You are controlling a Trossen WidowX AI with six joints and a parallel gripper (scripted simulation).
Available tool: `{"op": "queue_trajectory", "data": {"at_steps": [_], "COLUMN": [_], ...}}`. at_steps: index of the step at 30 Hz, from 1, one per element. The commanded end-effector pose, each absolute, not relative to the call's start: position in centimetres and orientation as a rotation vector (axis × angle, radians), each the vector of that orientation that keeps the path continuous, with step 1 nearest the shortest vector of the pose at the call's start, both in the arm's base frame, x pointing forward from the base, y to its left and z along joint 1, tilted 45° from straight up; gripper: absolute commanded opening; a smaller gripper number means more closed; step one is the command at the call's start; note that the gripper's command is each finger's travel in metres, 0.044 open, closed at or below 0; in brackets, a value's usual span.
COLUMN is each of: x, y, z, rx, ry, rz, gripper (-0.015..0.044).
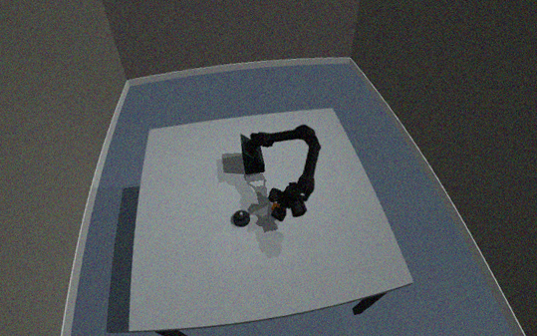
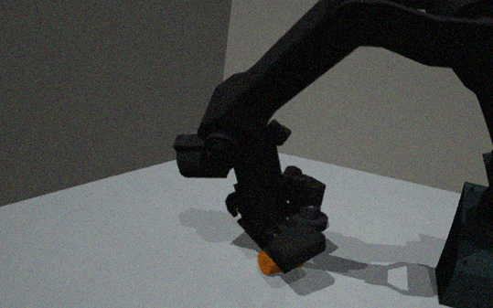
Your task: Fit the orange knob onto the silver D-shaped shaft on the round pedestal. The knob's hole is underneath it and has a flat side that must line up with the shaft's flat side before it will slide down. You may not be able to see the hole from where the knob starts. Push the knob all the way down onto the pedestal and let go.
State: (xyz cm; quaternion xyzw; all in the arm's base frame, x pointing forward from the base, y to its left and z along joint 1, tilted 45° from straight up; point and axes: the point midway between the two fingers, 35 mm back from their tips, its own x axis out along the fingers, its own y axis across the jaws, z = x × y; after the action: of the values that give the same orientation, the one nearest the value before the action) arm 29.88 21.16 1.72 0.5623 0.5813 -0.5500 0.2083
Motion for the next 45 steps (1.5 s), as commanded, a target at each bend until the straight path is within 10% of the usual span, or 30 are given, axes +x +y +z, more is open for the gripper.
{"op": "queue_trajectory", "data": {"at_steps": [1,45], "x": [29.9,28.5], "y": [21.2,17.4], "z": [1.7,0.7], "rx": [1.569,2.199], "ry": [1.618,1.919], "rz": [-1.535,-1.079], "gripper": [0.0207,0.0180]}}
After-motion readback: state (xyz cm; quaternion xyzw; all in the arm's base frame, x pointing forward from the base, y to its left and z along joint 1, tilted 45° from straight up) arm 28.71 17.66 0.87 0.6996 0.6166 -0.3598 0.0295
